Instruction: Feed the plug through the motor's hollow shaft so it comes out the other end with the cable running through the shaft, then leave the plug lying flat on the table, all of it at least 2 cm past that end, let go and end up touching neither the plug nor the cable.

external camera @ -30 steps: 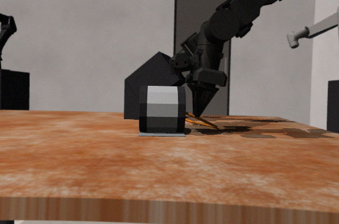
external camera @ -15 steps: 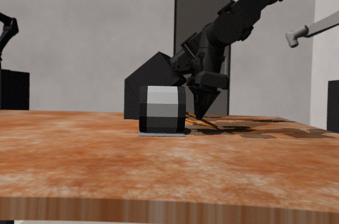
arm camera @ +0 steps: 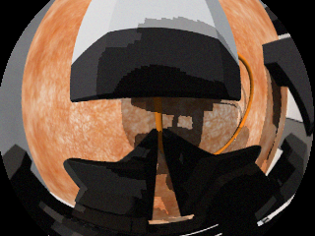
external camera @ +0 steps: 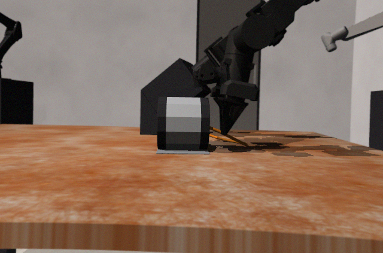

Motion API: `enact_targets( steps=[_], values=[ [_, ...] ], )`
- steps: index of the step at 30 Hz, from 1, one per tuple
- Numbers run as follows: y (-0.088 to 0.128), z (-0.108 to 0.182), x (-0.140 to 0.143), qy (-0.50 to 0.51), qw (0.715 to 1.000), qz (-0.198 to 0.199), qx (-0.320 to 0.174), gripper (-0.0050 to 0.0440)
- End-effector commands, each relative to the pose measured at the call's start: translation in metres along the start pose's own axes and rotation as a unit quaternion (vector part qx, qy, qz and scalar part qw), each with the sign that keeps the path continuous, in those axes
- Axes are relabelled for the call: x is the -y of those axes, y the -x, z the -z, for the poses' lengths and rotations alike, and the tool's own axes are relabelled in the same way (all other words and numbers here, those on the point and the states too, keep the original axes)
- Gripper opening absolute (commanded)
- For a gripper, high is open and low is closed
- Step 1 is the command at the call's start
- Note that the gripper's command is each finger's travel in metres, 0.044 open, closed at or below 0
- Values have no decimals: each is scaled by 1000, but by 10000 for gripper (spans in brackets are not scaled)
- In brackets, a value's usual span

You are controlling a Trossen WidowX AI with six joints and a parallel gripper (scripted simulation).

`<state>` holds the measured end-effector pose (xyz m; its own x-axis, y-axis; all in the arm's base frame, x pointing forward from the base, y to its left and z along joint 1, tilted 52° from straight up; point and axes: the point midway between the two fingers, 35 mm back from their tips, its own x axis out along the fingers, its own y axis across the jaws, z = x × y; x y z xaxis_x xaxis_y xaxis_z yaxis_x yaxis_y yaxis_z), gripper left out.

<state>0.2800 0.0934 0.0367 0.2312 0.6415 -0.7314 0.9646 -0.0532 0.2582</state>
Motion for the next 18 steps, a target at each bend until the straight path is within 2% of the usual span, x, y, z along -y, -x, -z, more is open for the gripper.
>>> enact_targets(
  steps=[1,11,12,14,17,18],
  values=[
    [1,-1,0,0,1000,0,0,0],
    [2,-9,-2,-4,1000,1,1,0],
    [2,-8,-2,-4,1000,0,2,24],
    [2,-8,-2,-4,1000,0,2,24],
    [2,-8,-2,-4,1000,0,2,96],
    [2,-8,-2,-4,1000,0,2,100]
  ],
)
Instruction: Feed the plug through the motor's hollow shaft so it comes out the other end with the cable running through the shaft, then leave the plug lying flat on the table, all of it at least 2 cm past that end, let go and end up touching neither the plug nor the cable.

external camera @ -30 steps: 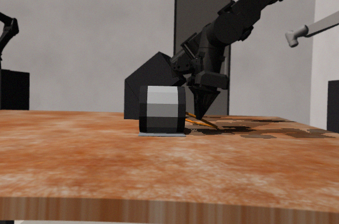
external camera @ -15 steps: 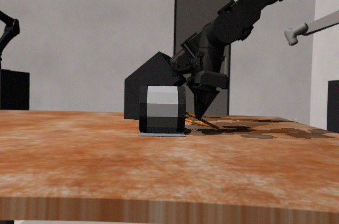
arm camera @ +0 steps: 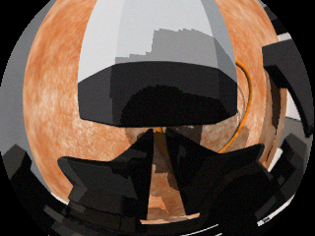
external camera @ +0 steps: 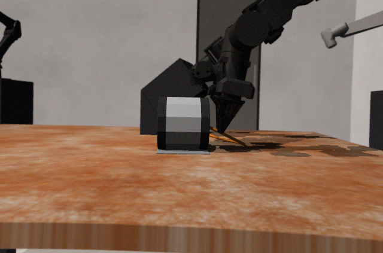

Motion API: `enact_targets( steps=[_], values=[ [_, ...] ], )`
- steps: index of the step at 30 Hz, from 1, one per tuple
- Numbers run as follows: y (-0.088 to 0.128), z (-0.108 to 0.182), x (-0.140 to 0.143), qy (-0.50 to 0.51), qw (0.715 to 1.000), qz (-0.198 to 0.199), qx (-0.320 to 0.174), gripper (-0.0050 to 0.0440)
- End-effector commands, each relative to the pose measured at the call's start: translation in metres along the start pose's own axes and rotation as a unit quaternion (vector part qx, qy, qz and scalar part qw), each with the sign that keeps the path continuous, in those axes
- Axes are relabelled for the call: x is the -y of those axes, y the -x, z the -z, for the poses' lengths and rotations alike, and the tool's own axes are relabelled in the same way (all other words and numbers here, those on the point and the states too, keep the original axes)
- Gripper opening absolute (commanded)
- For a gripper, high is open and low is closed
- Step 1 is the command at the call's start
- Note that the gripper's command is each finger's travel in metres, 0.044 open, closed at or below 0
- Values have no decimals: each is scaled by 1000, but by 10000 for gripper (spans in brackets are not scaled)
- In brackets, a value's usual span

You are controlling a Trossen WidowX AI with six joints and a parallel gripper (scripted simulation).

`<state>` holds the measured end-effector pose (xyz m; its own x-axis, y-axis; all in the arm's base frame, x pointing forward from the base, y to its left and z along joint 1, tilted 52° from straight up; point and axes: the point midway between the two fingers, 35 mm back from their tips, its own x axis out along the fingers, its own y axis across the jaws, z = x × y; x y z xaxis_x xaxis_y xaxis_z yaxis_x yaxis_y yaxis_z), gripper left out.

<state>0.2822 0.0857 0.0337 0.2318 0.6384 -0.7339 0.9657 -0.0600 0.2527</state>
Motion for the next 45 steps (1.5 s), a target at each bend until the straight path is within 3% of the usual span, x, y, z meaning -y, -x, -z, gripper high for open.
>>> enact_targets(
  steps=[1,3,6,13,19,35,45],
  values=[
    [0,0,0,0,1000,0,0,100],
    [2,1,0,0,1000,0,0,100],
    [26,8,-3,1,1000,1,-1,100],
    [28,9,-3,1,1000,1,-1,100],
    [1,10,1,1,1000,1,-1,100],
    [-4,7,1,1,1000,1,-1,100],
    [-2,8,0,5,1000,0,-2,33]
  ],
)
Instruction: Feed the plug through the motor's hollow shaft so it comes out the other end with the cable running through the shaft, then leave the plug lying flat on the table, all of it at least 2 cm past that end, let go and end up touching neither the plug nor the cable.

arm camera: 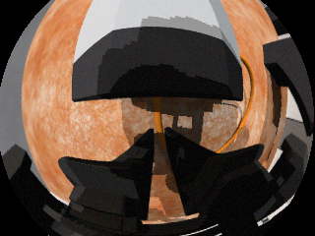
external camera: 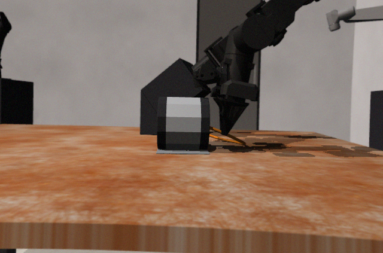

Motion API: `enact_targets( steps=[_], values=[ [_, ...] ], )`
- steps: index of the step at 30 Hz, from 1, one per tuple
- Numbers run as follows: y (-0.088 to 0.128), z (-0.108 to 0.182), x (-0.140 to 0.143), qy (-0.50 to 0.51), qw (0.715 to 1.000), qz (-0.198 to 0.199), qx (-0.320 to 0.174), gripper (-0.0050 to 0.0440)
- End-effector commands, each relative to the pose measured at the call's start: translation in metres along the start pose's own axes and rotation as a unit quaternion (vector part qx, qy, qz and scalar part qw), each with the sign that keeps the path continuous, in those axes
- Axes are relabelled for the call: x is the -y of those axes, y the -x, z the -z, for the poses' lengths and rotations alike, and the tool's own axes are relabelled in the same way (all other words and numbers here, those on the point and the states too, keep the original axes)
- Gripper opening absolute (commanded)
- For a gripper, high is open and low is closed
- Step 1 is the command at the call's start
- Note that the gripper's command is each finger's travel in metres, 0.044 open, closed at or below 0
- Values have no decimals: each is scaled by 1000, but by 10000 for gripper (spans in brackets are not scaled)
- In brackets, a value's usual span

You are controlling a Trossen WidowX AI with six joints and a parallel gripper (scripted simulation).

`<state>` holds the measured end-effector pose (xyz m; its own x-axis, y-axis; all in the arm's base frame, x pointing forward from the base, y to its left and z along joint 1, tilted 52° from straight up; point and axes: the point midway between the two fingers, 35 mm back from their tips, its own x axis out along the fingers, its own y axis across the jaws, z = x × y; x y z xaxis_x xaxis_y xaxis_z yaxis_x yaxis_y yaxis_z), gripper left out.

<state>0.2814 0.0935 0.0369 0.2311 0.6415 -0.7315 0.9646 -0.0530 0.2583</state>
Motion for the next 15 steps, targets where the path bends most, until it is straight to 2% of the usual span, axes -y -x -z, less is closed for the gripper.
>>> enact_targets(
  steps=[1,7,15],
  values=[
    [0,0,0,0,1000,0,0,33],
    [0,0,0,0,1000,0,0,0],
    [2,-7,-1,-3,1000,1,1,0]
  ],
)
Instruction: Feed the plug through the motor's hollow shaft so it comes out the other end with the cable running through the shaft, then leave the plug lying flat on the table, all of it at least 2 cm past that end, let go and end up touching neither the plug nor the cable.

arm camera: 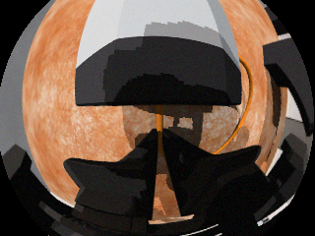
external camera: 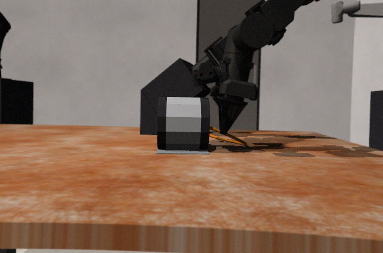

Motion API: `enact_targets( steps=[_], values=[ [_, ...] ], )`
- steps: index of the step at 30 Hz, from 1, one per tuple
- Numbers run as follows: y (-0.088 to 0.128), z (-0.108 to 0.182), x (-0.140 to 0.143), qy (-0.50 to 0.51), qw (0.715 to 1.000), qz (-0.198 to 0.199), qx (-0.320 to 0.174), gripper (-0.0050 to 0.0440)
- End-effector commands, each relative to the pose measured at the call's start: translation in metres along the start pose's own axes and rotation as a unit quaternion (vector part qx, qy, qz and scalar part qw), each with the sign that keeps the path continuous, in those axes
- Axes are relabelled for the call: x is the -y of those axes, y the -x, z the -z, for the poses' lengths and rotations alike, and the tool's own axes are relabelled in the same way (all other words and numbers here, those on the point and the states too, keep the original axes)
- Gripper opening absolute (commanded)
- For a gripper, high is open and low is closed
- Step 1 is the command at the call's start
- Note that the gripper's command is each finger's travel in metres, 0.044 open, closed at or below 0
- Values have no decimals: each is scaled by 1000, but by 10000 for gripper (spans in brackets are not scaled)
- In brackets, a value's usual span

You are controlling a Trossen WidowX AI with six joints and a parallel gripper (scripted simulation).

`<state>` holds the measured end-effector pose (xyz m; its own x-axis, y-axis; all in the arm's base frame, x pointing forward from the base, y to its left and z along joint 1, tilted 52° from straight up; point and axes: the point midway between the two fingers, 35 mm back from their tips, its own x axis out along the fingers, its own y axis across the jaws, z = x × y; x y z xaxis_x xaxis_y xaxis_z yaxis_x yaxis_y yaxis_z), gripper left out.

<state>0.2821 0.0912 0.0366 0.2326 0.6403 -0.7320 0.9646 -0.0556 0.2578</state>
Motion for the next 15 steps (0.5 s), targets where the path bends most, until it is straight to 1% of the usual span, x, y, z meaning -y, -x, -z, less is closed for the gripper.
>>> enact_targets(
  steps=[1,6,10,15],
  values=[
    [1,-6,-1,-2,1000,2,1,0],
    [1,-7,-1,-3,1000,2,1,0],
    [1,-6,-1,-3,1000,0,1,96],
    [3,-5,-1,-3,1000,0,1,100]
  ],
)
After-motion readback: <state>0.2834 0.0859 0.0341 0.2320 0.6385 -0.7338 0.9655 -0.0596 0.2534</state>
